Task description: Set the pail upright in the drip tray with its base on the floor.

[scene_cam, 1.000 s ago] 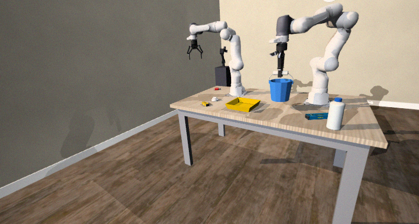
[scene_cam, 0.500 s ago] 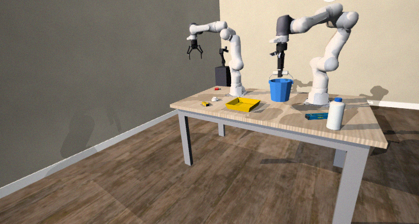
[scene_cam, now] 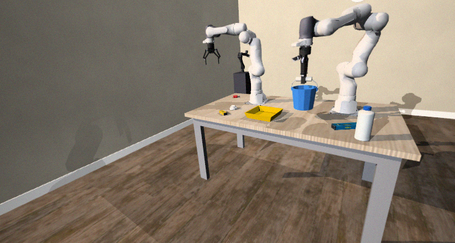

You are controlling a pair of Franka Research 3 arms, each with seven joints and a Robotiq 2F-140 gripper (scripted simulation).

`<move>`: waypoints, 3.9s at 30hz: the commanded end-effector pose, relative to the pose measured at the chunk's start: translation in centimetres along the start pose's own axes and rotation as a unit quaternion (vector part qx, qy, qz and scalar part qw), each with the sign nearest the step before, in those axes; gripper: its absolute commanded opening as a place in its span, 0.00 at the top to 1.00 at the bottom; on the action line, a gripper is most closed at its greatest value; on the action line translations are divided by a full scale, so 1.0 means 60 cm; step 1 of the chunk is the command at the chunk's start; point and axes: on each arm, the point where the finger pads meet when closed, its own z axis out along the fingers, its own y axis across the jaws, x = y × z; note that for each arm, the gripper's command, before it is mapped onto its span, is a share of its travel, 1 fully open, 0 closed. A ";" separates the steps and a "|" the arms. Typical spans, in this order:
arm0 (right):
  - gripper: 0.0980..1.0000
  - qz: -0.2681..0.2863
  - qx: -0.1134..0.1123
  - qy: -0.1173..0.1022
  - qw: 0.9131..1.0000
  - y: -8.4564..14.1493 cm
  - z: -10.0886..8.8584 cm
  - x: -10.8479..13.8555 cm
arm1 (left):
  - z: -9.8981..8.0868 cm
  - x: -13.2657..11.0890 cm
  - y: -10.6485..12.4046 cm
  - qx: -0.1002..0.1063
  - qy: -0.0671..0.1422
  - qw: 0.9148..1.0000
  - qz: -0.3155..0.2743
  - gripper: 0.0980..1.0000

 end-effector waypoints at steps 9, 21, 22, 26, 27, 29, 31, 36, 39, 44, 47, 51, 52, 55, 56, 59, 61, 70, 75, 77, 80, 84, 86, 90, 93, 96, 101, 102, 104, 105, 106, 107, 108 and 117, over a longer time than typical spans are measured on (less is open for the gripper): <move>0.00 0.003 -0.001 -0.002 1.000 0.001 0.001 -0.001 | -0.012 0.024 -0.007 0.006 0.007 1.000 -0.002 1.00; 0.00 0.003 -0.001 -0.002 1.000 0.001 0.001 -0.001 | -0.012 0.051 -0.014 0.006 0.007 1.000 -0.002 1.00; 0.00 0.003 -0.001 -0.002 1.000 0.001 0.001 -0.001 | -0.012 0.055 -0.015 0.006 0.007 1.000 -0.002 1.00; 0.00 0.003 -0.001 -0.002 1.000 0.001 0.001 -0.001 | -0.013 0.069 -0.018 0.006 0.007 1.000 -0.002 1.00; 0.00 0.003 -0.001 -0.002 1.000 0.001 0.001 -0.001 | -0.013 0.073 -0.019 0.006 0.007 1.000 -0.002 1.00; 0.00 0.003 -0.001 -0.002 1.000 0.001 0.001 -0.001 | -0.013 0.081 -0.021 0.006 0.007 1.000 -0.002 1.00; 0.00 0.003 -0.001 -0.002 1.000 0.001 0.001 -0.001 | -0.013 0.090 -0.023 0.006 0.007 1.000 -0.002 1.00; 0.00 0.003 -0.001 -0.002 1.000 0.001 0.001 -0.001 | -0.013 0.108 -0.027 0.006 0.007 1.000 -0.002 1.00; 0.00 0.003 -0.001 -0.002 1.000 0.001 0.001 -0.001 | -0.013 0.118 -0.029 0.006 0.007 1.000 -0.002 1.00; 0.00 0.003 -0.001 -0.002 1.000 0.001 0.001 -0.001 | -0.014 0.143 -0.035 0.006 0.007 1.000 -0.002 1.00; 0.00 0.003 -0.001 -0.002 1.000 0.001 0.001 -0.001 | -0.014 0.159 -0.039 0.006 0.007 1.000 -0.002 1.00; 0.00 0.003 -0.001 -0.002 1.000 0.001 0.001 -0.001 | -0.015 0.182 -0.044 0.006 0.007 1.000 -0.002 1.00; 0.00 0.003 -0.001 -0.002 1.000 0.001 0.001 -0.001 | -0.015 0.187 -0.046 0.006 0.007 1.000 -0.002 1.00; 0.00 0.003 -0.001 -0.002 1.000 0.001 0.001 -0.001 | -0.015 0.193 -0.047 0.006 0.007 1.000 -0.002 1.00; 0.00 0.003 -0.001 -0.002 1.000 0.001 0.001 -0.001 | -0.015 0.199 -0.048 0.006 0.007 1.000 -0.002 1.00; 0.00 0.003 -0.001 -0.002 1.000 0.001 0.001 -0.001 | -0.015 0.216 -0.052 0.006 0.007 1.000 -0.002 1.00; 0.00 0.003 -0.001 -0.002 1.000 0.001 0.001 -0.001 | -0.015 0.227 -0.055 0.006 0.007 1.000 -0.002 1.00; 0.00 0.003 -0.001 -0.002 1.000 0.001 0.001 -0.001 | -0.016 0.271 -0.065 0.006 0.007 1.000 -0.002 1.00; 0.00 0.003 -0.001 -0.002 1.000 0.001 0.001 -0.001 | -0.016 0.292 -0.070 0.006 0.007 1.000 -0.002 1.00; 0.00 0.003 -0.001 -0.002 1.000 0.001 0.001 -0.001 | -0.017 0.302 -0.073 0.006 0.007 1.000 -0.002 1.00; 0.00 0.003 -0.001 -0.002 1.000 0.001 0.001 -0.001 | -0.017 0.317 -0.076 0.006 0.007 1.000 -0.002 1.00; 0.00 0.003 -0.001 -0.002 1.000 0.001 0.001 -0.001 | -0.017 0.336 -0.081 0.006 0.007 1.000 -0.002 1.00; 0.00 0.003 -0.001 -0.002 1.000 0.001 0.001 -0.001 | -0.017 0.345 -0.083 0.006 0.007 1.000 -0.002 1.00; 0.00 0.003 -0.001 -0.002 1.000 0.001 0.001 -0.001 | -0.018 0.354 -0.085 0.006 0.007 1.000 -0.002 1.00; 0.00 0.003 -0.001 -0.002 1.000 0.001 0.001 -0.001 | -0.018 0.367 -0.088 0.006 0.007 1.000 -0.002 1.00; 0.00 0.003 -0.001 -0.002 1.000 0.001 0.001 -0.001 | -0.018 0.379 -0.091 0.006 0.007 1.000 -0.002 1.00; 0.00 0.003 -0.001 -0.002 1.000 0.001 0.001 -0.001 | -0.018 0.398 -0.095 0.006 0.007 1.000 -0.002 1.00; 0.00 0.003 -0.001 -0.002 1.000 0.001 0.001 -0.001 | -0.018 0.402 -0.096 0.006 0.007 1.000 -0.002 1.00; 0.00 0.003 -0.001 -0.002 1.000 0.001 0.001 -0.001 | -0.018 0.405 -0.097 0.006 0.007 1.000 -0.002 1.00; 0.00 0.003 -0.001 -0.002 1.000 0.001 0.001 -0.001 | -0.018 0.405 -0.097 0.006 0.007 1.000 -0.002 1.00; 0.00 0.003 -0.001 -0.002 1.000 0.001 0.001 -0.001 | -0.019 0.408 -0.098 0.006 0.007 1.000 -0.002 1.00; 0.00 0.003 -0.001 -0.002 1.000 0.001 0.001 -0.001 | -0.019 0.412 -0.099 0.006 0.007 1.000 -0.002 1.00; 0.00 0.003 -0.001 -0.002 1.000 0.001 0.001 -0.001 | -0.019 0.415 -0.099 0.006 0.007 1.000 -0.002 1.00; 0.00 0.003 -0.001 -0.002 1.000 0.001 0.001 -0.001 | -0.019 0.440 -0.105 0.006 0.007 1.000 -0.002 1.00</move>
